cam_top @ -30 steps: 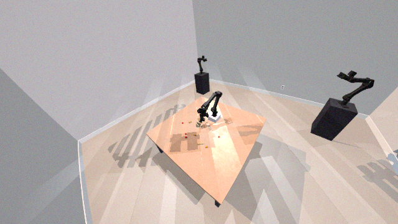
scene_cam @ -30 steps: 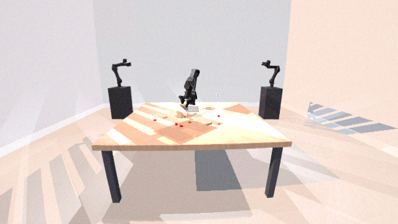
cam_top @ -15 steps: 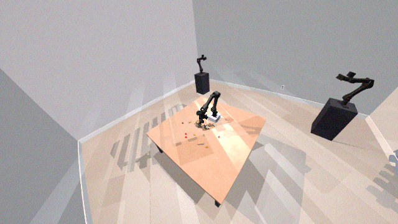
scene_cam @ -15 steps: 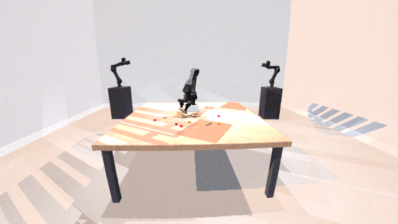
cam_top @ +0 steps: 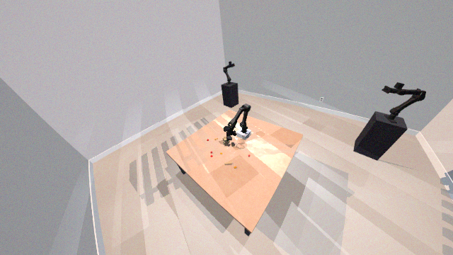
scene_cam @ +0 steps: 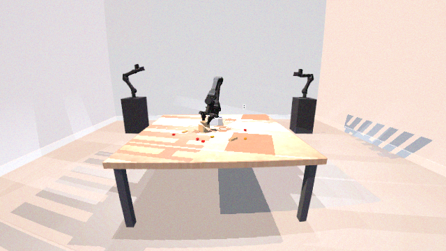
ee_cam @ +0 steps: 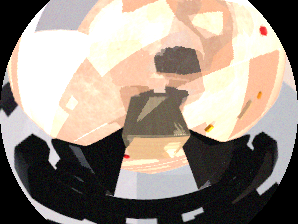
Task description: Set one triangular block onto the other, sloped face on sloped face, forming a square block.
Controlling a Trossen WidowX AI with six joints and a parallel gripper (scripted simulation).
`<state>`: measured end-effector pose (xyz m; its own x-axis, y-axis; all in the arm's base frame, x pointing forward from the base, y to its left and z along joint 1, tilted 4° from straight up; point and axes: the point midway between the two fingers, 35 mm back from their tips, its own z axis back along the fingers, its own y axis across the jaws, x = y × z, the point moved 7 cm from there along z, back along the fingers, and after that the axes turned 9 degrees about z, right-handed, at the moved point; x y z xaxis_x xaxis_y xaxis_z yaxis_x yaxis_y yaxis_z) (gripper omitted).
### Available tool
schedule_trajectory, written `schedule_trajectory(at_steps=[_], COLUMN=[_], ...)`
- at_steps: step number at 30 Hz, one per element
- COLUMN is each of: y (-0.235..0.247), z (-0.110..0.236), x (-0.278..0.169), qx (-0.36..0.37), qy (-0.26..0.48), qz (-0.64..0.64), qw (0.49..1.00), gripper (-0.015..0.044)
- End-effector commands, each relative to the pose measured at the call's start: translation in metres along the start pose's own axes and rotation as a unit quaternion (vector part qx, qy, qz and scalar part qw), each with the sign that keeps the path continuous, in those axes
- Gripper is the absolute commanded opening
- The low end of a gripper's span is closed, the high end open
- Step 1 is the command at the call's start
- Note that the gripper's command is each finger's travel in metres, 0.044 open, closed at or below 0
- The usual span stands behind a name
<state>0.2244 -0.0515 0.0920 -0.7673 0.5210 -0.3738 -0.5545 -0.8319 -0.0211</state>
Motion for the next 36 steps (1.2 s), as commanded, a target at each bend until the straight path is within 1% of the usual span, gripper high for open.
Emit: schedule_trajectory(at_steps=[1,16,36], y=[0.0,0.001,0.0], z=[0.0,0.0,-0.013], x=[-0.001,-0.002,-0.002], qx=[0.002,0.003,0.003], qy=[0.003,0.005,0.005], qz=[-0.002,-0.002,-0.002], qw=[1.0,1.0,1.0], gripper=[0.0,0.0,0.0])
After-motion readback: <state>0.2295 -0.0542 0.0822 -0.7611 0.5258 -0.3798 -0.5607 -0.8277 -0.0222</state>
